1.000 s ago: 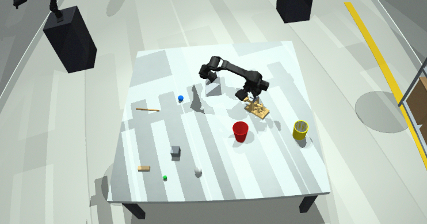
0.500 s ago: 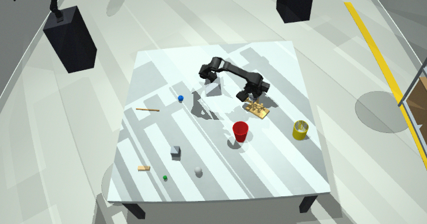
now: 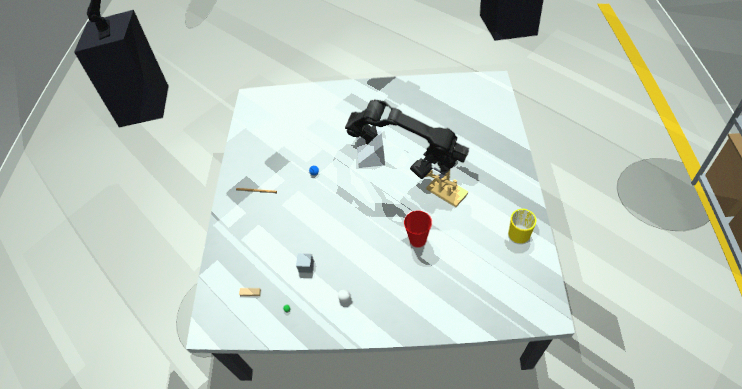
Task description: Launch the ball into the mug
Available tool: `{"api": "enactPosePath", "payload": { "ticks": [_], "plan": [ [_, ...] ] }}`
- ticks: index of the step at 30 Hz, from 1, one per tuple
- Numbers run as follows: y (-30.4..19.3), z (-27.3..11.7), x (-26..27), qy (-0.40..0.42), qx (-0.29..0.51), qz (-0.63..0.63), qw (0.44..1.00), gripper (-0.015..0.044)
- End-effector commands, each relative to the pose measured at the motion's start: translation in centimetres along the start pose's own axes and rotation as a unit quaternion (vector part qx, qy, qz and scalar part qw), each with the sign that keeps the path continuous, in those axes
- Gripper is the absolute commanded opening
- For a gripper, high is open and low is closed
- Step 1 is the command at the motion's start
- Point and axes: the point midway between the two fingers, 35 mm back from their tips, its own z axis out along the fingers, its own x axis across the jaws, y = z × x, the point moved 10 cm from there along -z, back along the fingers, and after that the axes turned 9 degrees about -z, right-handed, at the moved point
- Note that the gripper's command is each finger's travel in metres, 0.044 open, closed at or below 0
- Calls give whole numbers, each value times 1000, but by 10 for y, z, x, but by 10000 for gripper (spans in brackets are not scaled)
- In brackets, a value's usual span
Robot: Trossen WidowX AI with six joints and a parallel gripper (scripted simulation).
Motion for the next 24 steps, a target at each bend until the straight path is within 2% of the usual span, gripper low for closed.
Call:
{"api": "enactPosePath", "payload": {
  "ticks": [1, 8, 15, 17, 18, 19, 24],
  "plan": [
    [0, -1, 0, 0, -1, 0, 1000, 79],
    [-1, -4, 0, 0, -3, 0, 1000, 262],
    [-60, -99, 6, 3, -87, -24, 996, 440],
    [-63, -102, 6, 4, -90, -25, 996, 440],
    [-46, -83, 5, 0, -75, -18, 997, 440],
    [-43, -84, 5, 2, -83, -21, 996, 440],
    [-18, -92, 5, 12, -162, -42, 986, 440]
  ]
}}
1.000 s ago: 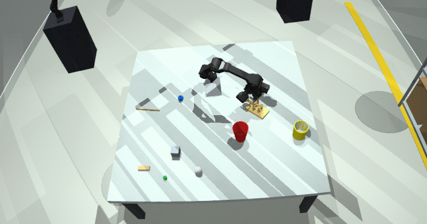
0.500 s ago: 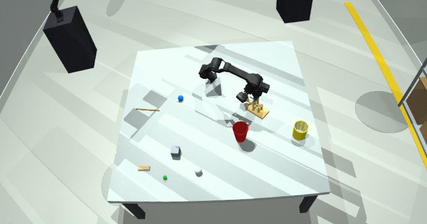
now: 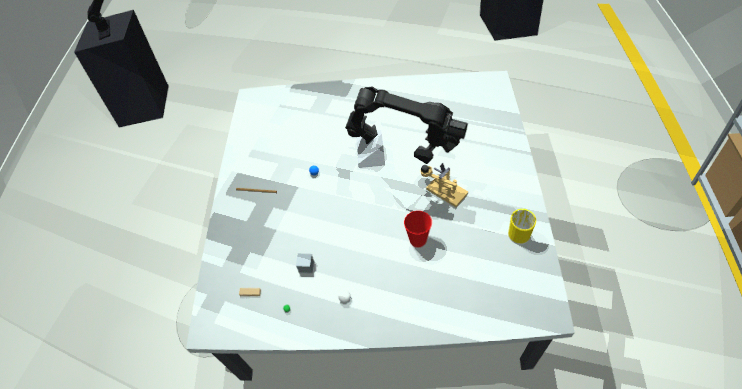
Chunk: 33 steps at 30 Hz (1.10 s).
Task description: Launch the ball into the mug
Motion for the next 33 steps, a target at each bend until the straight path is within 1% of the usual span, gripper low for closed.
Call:
{"api": "enactPosePath", "payload": {
  "ticks": [1, 12, 23, 29, 33],
  "plan": [
    [21, 1, -2, 3, -53, -14, 998, 440],
    [79, -15, -12, -9, -233, -53, 971, 440],
    [129, -42, -31, -64, -396, -75, 913, 440],
    [155, -61, -44, -104, -474, -77, 871, 440],
    [160, -65, -48, -115, -491, -76, 860, 440]
  ]
}}
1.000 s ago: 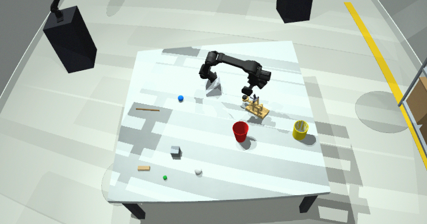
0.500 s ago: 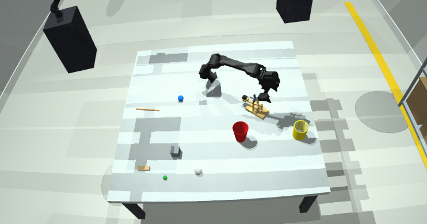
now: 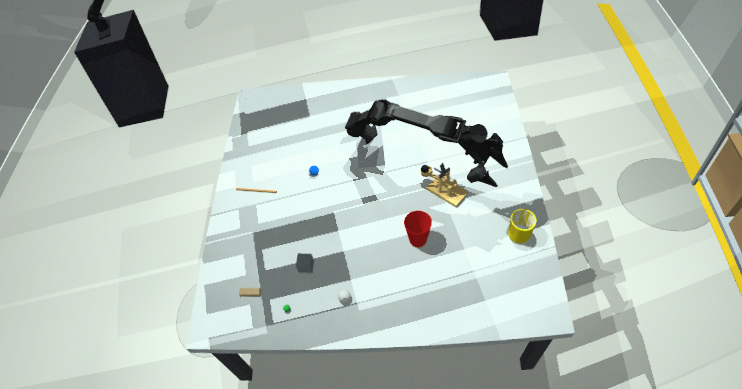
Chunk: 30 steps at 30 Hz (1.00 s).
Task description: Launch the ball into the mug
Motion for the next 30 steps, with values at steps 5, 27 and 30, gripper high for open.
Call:
{"api": "enactPosePath", "payload": {
  "ticks": [5, 27, 30],
  "plan": [
    [5, 4, -4, -14, -16, -6, 1000, 440],
    [9, 11, -5, -13, -16, -6, 1000, 177],
    [9, 11, -5, -13, -16, -6, 1000, 99]
  ]
}}
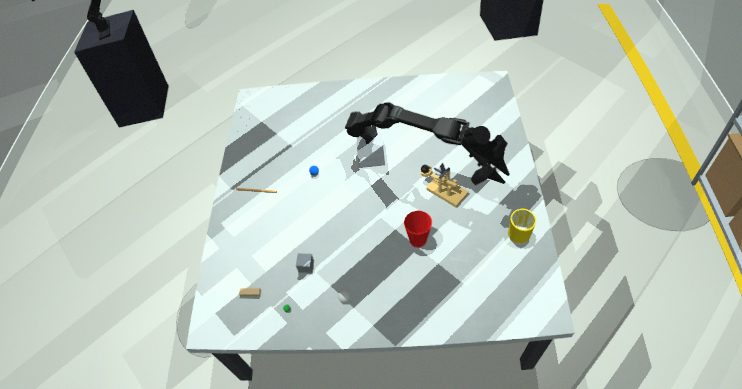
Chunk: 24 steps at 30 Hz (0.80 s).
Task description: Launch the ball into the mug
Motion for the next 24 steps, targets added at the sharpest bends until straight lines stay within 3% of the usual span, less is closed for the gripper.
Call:
{"api": "enactPosePath", "payload": {
  "ticks": [1, 4, 16, 24],
  "plan": [
    [0, 0, 0, -1, 1, -2, 1000, 72],
    [0, 0, 0, -1, 1, -2, 1000, 0],
    [-1, 0, 3, 0, 6, -10, 1000, 0],
    [-10, -7, 37, 15, 55, -95, 994, 0]
  ]
}}
